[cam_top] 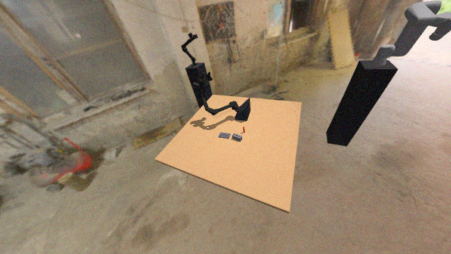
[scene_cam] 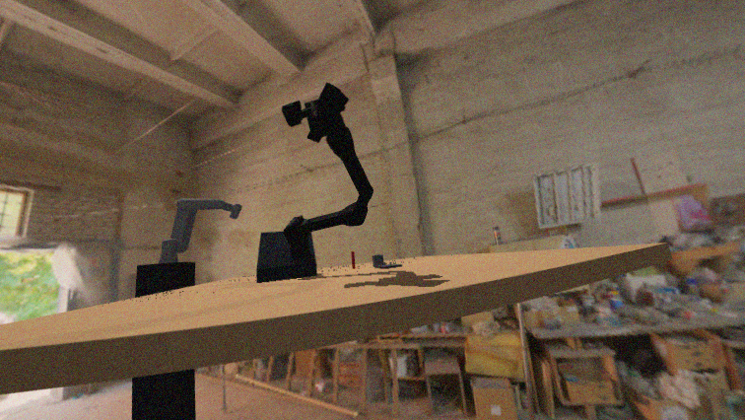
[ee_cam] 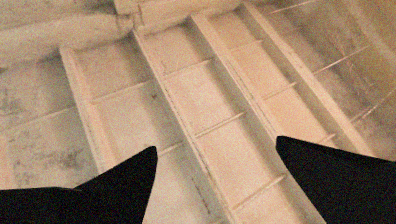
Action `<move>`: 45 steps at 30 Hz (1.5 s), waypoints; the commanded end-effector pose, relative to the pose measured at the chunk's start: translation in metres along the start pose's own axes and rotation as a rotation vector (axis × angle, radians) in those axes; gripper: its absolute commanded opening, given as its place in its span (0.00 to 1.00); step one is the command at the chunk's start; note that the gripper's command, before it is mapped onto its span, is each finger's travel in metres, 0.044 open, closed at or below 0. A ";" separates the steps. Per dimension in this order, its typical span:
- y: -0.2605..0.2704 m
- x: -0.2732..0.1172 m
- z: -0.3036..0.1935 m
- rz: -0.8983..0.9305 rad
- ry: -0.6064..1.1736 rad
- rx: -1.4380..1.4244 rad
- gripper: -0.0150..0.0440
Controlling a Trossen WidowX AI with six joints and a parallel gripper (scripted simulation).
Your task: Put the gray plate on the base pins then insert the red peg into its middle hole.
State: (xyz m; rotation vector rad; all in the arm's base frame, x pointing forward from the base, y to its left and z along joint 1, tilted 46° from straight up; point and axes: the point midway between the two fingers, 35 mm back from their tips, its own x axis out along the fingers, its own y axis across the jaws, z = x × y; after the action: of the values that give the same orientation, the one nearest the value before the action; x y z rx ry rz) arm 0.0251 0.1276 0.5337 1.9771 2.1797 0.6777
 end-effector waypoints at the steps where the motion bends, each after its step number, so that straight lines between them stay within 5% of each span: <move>1: 0.000 0.000 0.000 0.000 0.000 0.000 0.98; 13: -0.063 0.073 0.030 0.009 -0.392 -0.943 1.00; 23: -0.061 0.143 0.131 -0.312 -0.882 -1.620 1.00; 35: 0.007 0.154 0.300 -1.258 -1.294 -1.973 1.00; 45: 0.071 0.073 0.441 -2.278 -1.098 -1.684 1.00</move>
State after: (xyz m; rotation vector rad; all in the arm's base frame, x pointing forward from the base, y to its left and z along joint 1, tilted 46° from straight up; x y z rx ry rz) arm 0.2186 0.3273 0.2133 -0.8121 0.7208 0.3107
